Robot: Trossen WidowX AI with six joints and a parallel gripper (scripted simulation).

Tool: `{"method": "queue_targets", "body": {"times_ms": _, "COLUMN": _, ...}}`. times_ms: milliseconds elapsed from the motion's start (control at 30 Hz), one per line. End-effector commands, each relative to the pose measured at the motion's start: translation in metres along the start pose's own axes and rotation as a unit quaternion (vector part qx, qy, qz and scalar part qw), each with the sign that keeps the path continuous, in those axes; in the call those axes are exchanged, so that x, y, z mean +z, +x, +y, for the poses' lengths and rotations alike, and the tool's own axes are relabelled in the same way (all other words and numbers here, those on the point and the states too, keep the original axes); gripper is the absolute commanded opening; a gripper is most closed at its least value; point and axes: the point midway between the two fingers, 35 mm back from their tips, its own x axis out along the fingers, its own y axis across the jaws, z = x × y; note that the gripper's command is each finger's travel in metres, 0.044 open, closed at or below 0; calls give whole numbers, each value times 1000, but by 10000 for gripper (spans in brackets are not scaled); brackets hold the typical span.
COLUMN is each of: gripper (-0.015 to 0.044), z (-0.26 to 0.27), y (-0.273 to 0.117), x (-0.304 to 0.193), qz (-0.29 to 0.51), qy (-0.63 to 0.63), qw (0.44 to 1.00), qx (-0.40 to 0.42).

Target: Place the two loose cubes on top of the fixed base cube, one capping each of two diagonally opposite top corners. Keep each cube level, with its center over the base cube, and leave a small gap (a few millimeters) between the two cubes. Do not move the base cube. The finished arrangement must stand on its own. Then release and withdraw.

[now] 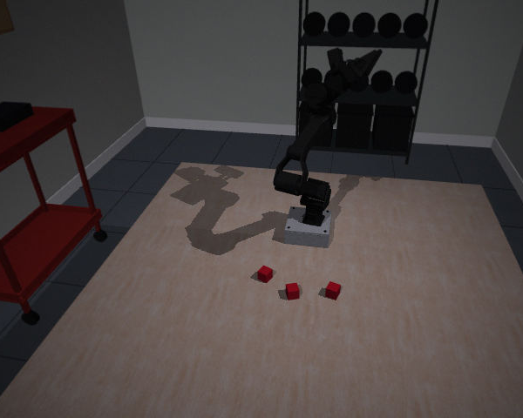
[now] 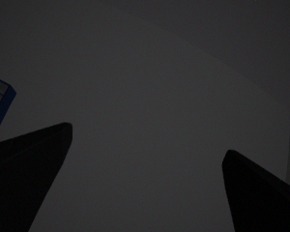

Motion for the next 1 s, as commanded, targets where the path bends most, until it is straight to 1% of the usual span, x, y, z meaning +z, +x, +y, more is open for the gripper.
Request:
{"method": "queue_targets", "body": {"times_ms": 0, "gripper": 374, "z": 1, "y": 0, "x": 0, "qz": 0, "qy": -2, "qw": 1000, "qx": 0}}
{"method": "queue_targets", "body": {"times_ms": 133, "gripper": 269, "z": 12, "y": 7, "x": -2, "qz": 1, "qy": -47, "qw": 999, "qx": 0}}
{"method": "queue_targets", "body": {"times_ms": 333, "gripper": 265, "z": 30, "y": 21, "x": -14, "qz": 14, "qy": -124, "qw": 992, "qx": 3}}
{"method": "queue_targets", "body": {"times_ms": 533, "gripper": 265, "z": 44, "y": 38, "x": -37, "qz": 40, "qy": -196, "qw": 980, "qx": 9}}
{"method": "queue_targets", "body": {"times_ms": 967, "gripper": 265, "z": 49, "y": 72, "x": -116, "qz": 143, "qy": -324, "qw": 935, "qx": 32}}
